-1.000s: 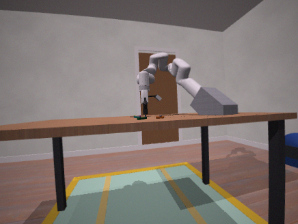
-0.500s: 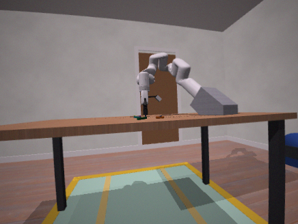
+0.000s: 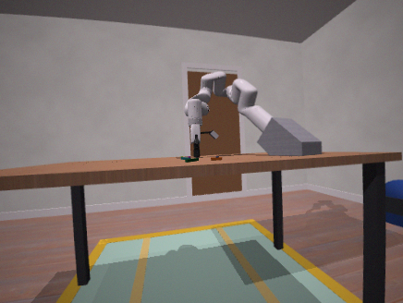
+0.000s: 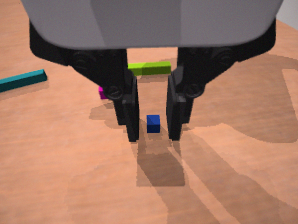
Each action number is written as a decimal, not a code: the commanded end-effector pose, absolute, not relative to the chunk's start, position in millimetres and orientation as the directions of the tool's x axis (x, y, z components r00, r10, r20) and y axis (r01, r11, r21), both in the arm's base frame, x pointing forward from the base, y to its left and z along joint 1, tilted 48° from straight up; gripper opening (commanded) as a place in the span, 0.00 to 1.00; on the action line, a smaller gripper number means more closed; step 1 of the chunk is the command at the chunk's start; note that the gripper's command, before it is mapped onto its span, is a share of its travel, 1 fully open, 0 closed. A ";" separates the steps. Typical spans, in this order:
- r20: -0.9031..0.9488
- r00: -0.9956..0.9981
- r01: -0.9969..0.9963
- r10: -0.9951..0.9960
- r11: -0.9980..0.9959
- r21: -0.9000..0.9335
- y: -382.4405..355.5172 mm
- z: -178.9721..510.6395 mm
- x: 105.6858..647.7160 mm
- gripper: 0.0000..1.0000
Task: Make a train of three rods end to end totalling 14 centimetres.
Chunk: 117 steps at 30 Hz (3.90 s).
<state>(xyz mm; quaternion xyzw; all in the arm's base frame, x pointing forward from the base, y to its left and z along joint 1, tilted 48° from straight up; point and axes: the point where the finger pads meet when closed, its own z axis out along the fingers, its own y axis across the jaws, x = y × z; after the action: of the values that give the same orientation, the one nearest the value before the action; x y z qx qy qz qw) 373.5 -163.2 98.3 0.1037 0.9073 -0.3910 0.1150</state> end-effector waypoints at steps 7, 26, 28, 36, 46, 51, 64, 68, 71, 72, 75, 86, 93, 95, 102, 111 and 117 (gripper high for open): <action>-0.292 -0.951 0.279 0.097 0.673 -0.685 -163.3 98.5 374.6 0.24; -0.292 -0.951 0.279 0.097 0.673 -0.685 -163.3 98.5 374.6 0.24; -0.292 -0.951 0.279 0.097 0.673 -0.685 -163.3 98.5 374.6 0.24; -0.292 -0.951 0.279 0.097 0.673 -0.685 -163.3 98.5 374.6 0.24; -0.292 -0.951 0.279 0.097 0.673 -0.685 -163.3 98.5 374.6 0.04; -0.292 -0.951 0.279 0.097 0.673 -0.685 -163.3 98.5 374.6 0.04; -0.292 -0.951 0.279 0.097 0.673 -0.685 -163.3 98.5 374.6 0.04; -0.292 -0.951 0.279 0.097 0.673 -0.685 -163.3 98.5 374.6 0.04; -0.292 -0.951 0.279 0.097 0.673 -0.685 -163.3 98.5 374.6 0.04; -0.292 -0.951 0.279 0.097 0.673 -0.685 -163.3 98.5 374.6 0.04; -0.292 -0.951 0.279 0.097 0.673 -0.685 -162.2 99.5 374.4 0.04; -0.292 -0.951 0.279 0.097 0.673 -0.685 -129.0 129.7 368.5 0.04; -0.292 -0.951 0.279 0.097 0.673 -0.685 -95.0 160.7 362.5 0.04; -0.292 -0.951 0.279 0.097 0.673 -0.685 -91.2 164.2 361.8 0.04; -0.292 -0.951 0.279 0.097 0.673 -0.685 -90.0 165.3 361.5 0.04; -0.412 -0.885 0.448 0.219 0.644 -0.620 -91.5 161.5 327.5 0.04; -0.486 -0.821 0.555 0.298 0.612 -0.563 -93.3 156.7 304.6 0.04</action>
<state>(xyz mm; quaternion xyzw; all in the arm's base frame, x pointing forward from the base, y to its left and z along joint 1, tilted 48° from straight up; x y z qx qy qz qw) 320.0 -94.2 156.2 0.2071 0.8907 -0.3757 0.1506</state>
